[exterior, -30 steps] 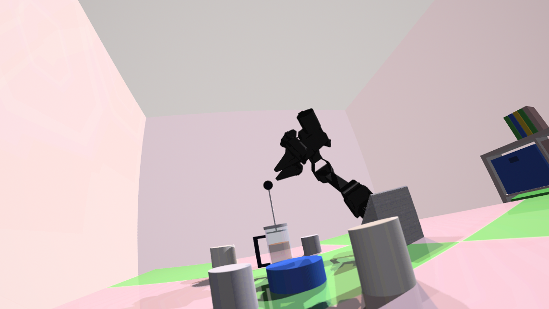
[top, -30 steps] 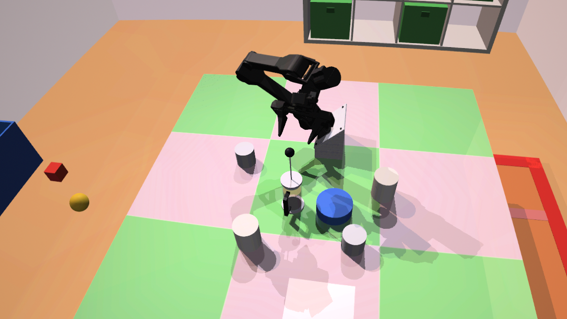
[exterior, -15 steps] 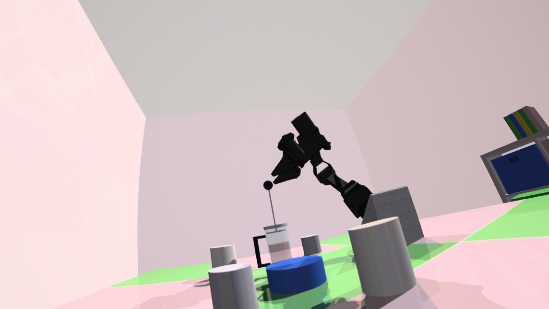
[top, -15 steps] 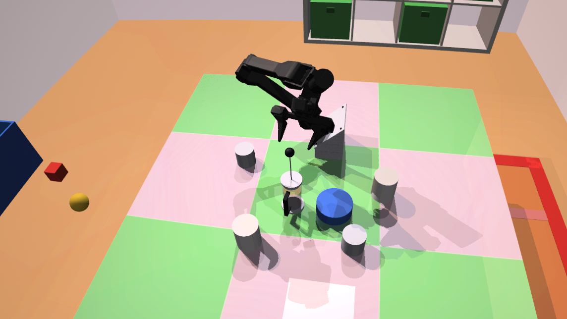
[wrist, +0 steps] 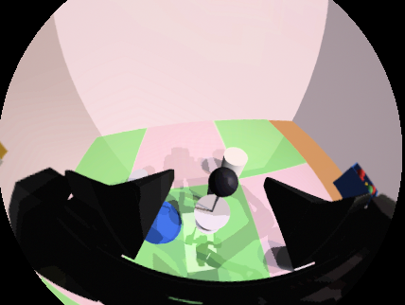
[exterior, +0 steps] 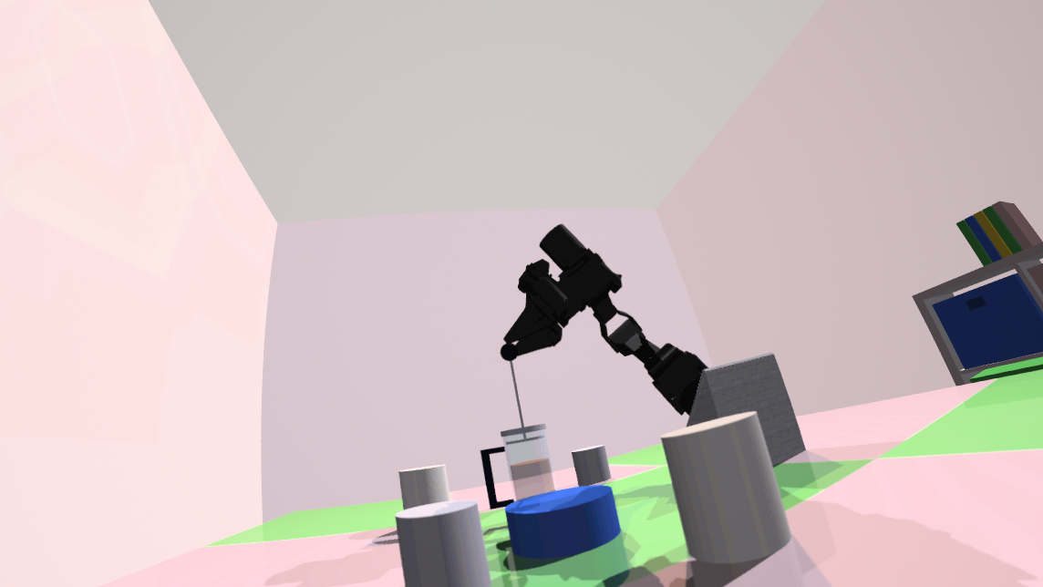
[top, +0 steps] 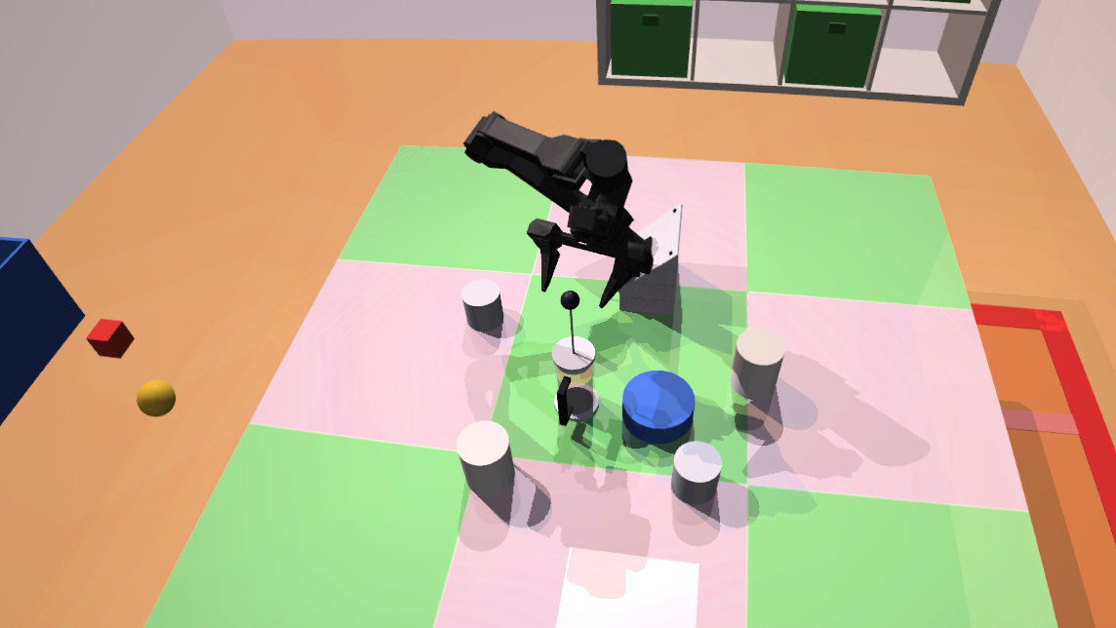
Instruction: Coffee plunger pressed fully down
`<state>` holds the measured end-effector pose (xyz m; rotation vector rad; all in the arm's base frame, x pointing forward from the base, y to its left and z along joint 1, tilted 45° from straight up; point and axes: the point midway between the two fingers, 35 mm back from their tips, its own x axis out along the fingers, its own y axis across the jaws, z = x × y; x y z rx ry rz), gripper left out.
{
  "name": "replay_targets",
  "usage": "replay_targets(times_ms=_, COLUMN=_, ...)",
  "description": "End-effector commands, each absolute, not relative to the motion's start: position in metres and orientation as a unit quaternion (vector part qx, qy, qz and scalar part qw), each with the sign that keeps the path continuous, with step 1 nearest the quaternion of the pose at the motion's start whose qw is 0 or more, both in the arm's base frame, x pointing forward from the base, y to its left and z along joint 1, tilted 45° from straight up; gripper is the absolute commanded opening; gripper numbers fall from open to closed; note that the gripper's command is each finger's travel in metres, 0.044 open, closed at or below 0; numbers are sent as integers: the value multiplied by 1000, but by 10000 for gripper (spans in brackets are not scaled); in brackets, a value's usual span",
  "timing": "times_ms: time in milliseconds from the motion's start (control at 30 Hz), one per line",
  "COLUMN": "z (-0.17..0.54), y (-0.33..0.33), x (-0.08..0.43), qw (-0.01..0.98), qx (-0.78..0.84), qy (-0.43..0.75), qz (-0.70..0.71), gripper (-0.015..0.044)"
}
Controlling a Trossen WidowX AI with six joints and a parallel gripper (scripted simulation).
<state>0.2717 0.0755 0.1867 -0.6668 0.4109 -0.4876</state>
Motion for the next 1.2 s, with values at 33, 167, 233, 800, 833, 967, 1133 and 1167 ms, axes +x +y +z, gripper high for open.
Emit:
replay_targets(times_ms=33, z=188, y=70, x=276, qw=895, qx=-326, qy=195, qz=-235, gripper=440)
replay_targets(times_ms=167, z=188, y=70, x=276, qw=895, qx=-326, qy=195, qz=-235, gripper=361)
replay_targets(times_ms=233, z=188, y=70, x=276, qw=895, qx=-326, qy=195, qz=-235, gripper=309)
replay_targets(times_ms=800, z=188, y=70, x=276, qw=895, qx=-326, qy=195, qz=-235, gripper=112)
replay_targets(times_ms=833, z=187, y=70, x=276, qw=895, qx=-326, qy=195, qz=-235, gripper=112)
replay_targets(times_ms=967, z=183, y=67, x=277, qw=895, qx=-325, qy=196, qz=-235, gripper=112)
replay_targets(times_ms=1133, z=176, y=63, x=279, qw=895, qx=-324, qy=199, qz=-235, gripper=112)
replay_targets(times_ms=1167, z=175, y=62, x=279, qw=895, qx=-323, qy=199, qz=-235, gripper=112)
